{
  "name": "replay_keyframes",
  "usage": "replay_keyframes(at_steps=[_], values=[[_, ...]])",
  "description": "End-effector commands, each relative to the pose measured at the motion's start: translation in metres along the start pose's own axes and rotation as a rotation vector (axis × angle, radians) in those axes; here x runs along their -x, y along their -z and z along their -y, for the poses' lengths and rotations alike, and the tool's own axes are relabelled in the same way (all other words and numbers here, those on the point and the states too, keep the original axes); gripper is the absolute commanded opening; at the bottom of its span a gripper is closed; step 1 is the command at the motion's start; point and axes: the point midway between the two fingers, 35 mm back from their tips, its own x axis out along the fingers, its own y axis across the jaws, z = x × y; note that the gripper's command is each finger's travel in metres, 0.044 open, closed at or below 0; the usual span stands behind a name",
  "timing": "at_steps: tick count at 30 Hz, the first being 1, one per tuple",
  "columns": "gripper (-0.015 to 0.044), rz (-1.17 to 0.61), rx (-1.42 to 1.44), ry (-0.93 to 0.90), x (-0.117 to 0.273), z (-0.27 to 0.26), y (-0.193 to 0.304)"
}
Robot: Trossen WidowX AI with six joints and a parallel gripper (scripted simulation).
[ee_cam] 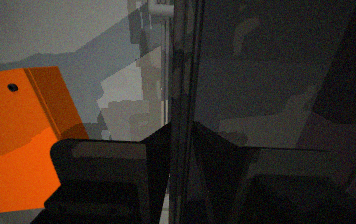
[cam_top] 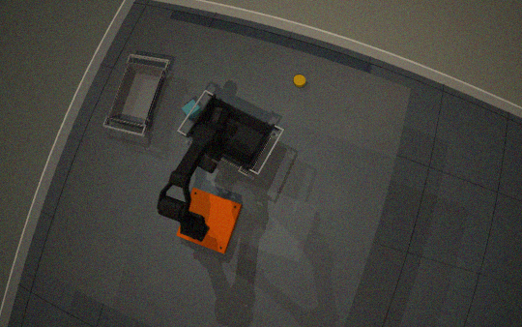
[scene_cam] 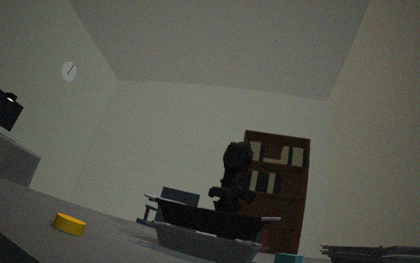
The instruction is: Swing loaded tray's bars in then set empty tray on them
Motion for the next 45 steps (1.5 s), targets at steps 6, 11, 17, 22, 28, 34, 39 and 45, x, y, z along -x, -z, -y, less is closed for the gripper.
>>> replay_keyframes(at_steps=[6, 11, 17, 22, 28, 34, 39, 45], values=[[0.0000, 0.003, -0.001, -0.034, -0.006, -0.009, 0.000], [0.0000, 0.003, -0.001, -0.034, -0.006, -0.009, 0.000], [0.0000, 0.003, -0.001, -0.034, -0.006, -0.009, 0.000], [0.0000, 0.003, -0.001, -0.034, -0.006, -0.009, 0.000], [0.0000, 0.003, -0.001, -0.034, -0.006, -0.009, 0.000], [0.0000, 0.000, 0.000, -0.004, -0.002, -0.001, 0.000], [0.0000, 0.002, 0.000, -0.023, -0.010, -0.008, -0.001], [0.0000, 0.003, -0.001, -0.035, -0.015, -0.012, -0.001]])
